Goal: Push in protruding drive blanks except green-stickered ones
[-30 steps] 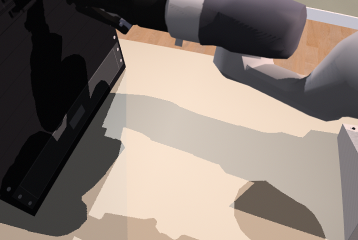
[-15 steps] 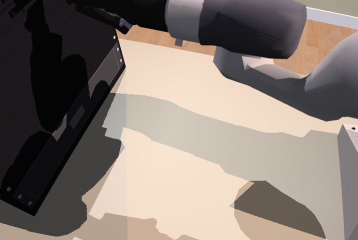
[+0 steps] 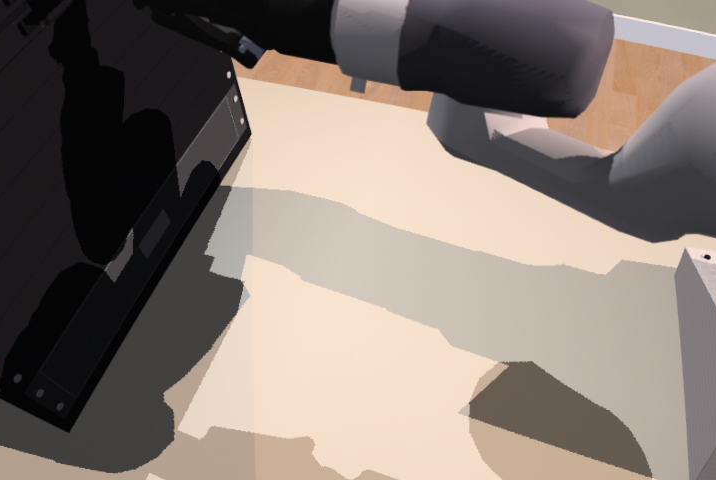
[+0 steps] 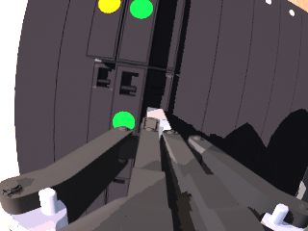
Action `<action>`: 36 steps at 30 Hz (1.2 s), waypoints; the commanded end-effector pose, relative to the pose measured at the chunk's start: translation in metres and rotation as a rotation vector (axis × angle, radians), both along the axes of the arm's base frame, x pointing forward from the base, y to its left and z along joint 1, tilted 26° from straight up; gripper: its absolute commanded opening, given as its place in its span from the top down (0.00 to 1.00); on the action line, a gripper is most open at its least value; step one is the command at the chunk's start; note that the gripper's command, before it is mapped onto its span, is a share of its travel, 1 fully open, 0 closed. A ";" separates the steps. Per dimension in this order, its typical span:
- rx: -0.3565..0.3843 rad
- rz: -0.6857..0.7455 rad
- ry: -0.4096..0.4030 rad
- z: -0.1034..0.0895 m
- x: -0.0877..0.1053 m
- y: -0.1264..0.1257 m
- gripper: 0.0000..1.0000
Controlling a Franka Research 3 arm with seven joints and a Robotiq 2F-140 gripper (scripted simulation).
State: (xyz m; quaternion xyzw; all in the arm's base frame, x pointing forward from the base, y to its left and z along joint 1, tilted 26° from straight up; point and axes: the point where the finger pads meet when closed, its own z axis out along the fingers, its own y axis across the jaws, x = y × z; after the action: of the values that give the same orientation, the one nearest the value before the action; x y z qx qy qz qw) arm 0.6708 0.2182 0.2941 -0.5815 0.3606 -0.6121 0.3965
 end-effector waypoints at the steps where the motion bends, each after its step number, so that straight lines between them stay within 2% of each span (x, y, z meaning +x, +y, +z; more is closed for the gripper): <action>1: -0.005 0.006 0.001 -0.001 -0.005 0.004 1.00; 5: -0.005 0.006 0.001 -0.002 -0.022 0.004 1.00; 7: -0.005 0.006 0.001 -0.002 -0.022 0.004 1.00; 14: -0.005 0.006 0.001 -0.005 -0.063 0.003 1.00; 18: -0.005 0.006 0.001 -0.006 -0.077 0.003 1.00; 29: -0.005 0.006 0.001 -0.004 -0.080 0.001 1.00; 36: -0.005 0.006 0.001 0.016 -0.081 -0.016 1.00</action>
State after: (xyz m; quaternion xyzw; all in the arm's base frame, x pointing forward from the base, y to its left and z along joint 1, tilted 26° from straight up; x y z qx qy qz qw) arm 0.5907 0.2069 0.3031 -0.5793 0.3621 -0.6129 0.3971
